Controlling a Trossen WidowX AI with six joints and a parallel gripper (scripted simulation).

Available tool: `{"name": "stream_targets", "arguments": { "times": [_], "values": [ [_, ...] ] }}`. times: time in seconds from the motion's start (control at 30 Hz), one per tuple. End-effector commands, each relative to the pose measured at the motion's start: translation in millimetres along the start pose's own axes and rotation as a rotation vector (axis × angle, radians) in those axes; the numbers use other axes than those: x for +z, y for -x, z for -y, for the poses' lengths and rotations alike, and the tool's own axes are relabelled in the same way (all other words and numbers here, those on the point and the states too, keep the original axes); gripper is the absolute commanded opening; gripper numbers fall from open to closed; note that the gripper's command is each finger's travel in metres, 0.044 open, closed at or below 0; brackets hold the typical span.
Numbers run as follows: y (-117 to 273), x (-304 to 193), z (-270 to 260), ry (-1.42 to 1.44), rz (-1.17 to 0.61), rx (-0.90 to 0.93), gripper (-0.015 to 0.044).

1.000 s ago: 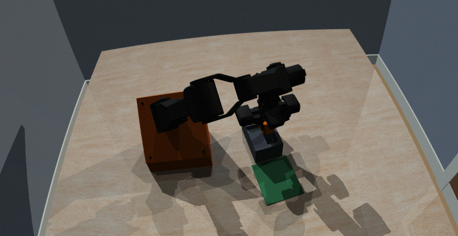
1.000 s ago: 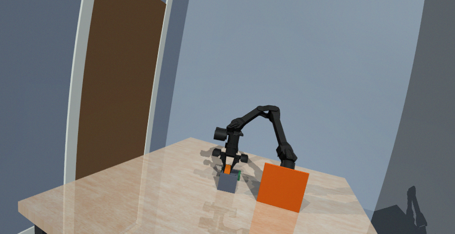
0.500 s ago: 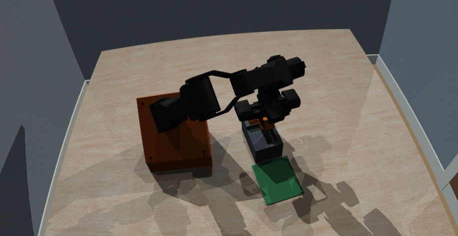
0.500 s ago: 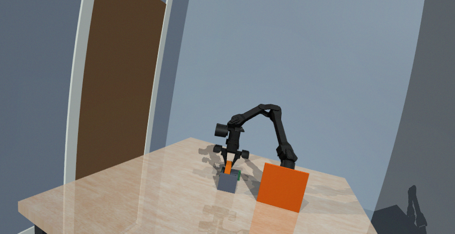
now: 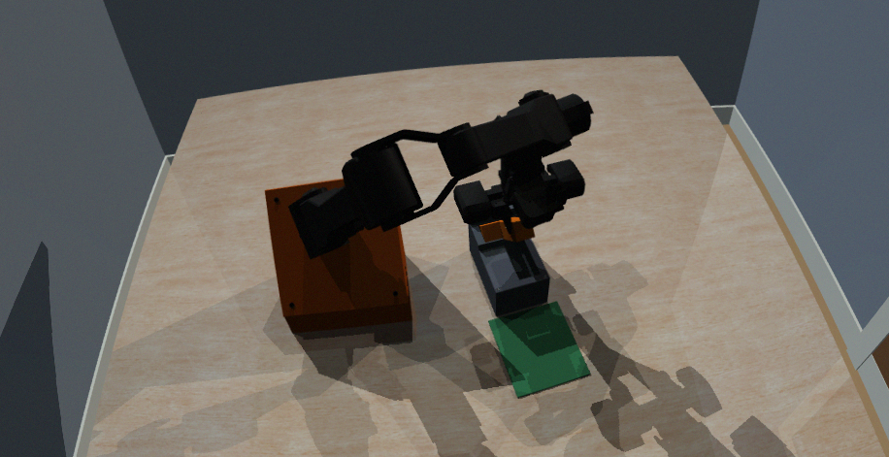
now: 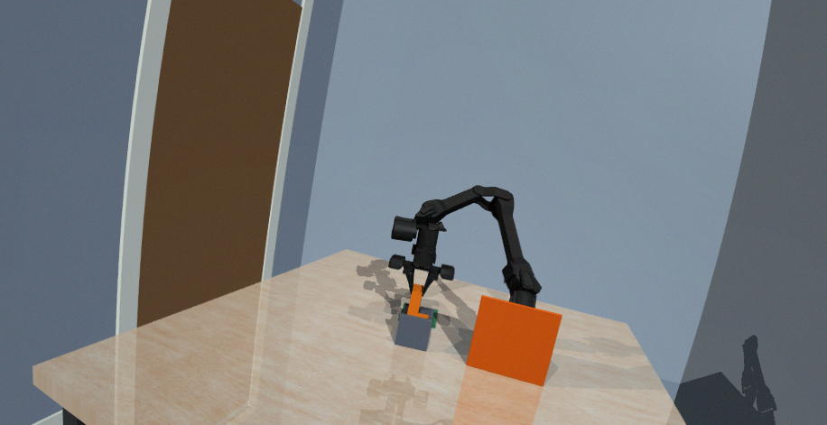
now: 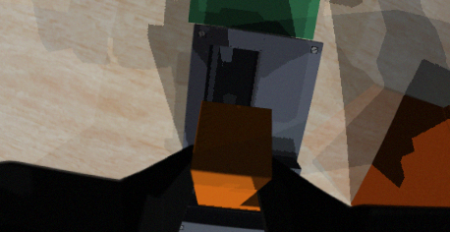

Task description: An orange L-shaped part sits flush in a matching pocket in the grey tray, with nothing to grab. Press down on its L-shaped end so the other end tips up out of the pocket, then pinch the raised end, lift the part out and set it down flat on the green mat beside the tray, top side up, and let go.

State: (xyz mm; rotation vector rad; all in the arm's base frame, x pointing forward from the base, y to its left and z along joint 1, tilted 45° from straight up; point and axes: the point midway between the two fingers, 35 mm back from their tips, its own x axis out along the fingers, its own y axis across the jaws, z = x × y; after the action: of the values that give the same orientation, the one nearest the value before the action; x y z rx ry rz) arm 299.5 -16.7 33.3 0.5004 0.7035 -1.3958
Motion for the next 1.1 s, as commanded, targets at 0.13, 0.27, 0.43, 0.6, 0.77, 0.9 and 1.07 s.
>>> {"name": "stream_targets", "arguments": {
  "times": [0.13,0.27,0.43,0.6,0.77,0.9,1.07],
  "values": [
    [14.6,-0.6,-1.4,-0.006,-0.009,0.003,0.0],
    [20.9,-0.7,-1.4,-0.006,-0.009,0.003,0.0],
    [28.9,-0.7,-1.4,-0.006,-0.01,0.003,0.0],
    [31.5,-0.6,-1.3,-0.006,-0.01,0.003,0.0],
    [34.8,-0.6,-1.2,-0.006,-0.01,0.003,0.0],
    [35.2,5.1,-0.8,-0.006,-0.01,0.003,0.0],
    [32.6,28.5,1.4,-0.006,-0.009,0.002,0.0]
  ]
}}
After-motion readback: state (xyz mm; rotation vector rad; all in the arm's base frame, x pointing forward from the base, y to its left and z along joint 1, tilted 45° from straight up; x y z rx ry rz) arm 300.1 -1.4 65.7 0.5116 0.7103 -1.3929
